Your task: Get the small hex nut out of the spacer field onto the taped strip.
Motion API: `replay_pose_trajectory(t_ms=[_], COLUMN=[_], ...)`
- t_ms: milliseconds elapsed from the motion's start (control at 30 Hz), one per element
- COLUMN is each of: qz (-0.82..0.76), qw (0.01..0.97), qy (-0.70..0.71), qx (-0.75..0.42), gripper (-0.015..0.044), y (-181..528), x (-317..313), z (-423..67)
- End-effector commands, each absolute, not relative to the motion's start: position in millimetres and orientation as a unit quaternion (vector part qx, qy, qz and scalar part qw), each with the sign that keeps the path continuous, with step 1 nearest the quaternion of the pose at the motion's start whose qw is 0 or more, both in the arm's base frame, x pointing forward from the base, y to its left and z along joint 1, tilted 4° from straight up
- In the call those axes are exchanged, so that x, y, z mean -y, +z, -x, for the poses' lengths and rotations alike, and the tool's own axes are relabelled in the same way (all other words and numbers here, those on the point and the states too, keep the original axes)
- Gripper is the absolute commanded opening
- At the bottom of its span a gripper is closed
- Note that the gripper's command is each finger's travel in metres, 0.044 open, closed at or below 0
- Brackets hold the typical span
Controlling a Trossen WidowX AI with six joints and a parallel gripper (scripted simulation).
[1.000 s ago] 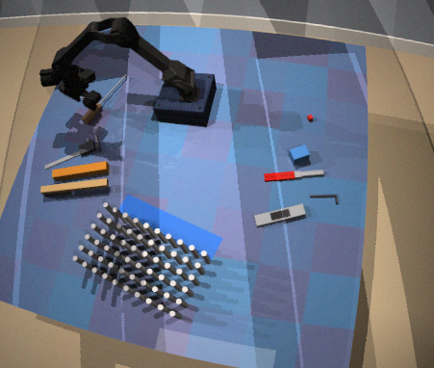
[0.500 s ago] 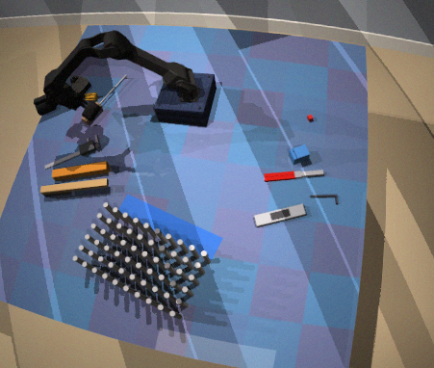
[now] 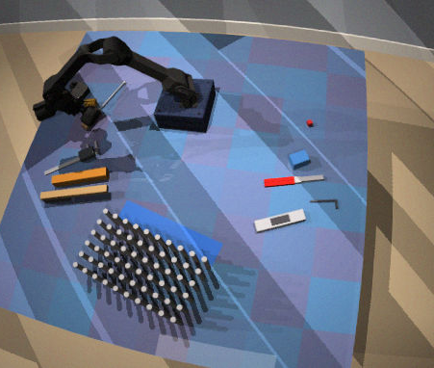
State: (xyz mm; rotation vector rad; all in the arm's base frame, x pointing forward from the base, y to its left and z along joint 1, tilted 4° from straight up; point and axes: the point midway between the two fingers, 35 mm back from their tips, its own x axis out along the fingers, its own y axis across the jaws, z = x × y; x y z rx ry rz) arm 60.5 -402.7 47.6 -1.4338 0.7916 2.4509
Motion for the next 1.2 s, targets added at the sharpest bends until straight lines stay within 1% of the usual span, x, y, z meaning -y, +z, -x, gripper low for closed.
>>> replay_pose_trajectory(t_ms=[0, 1167], qz=[0.482, 0.482], qw=[0.097, 0.097], qy=[0.828, 0.828], qx=[-0.270, -0.270], gripper=[0.0280, 0.0280], y=[44.3, -12.7], x=[403.6, 407.7], z=[-60.0, -57.5])
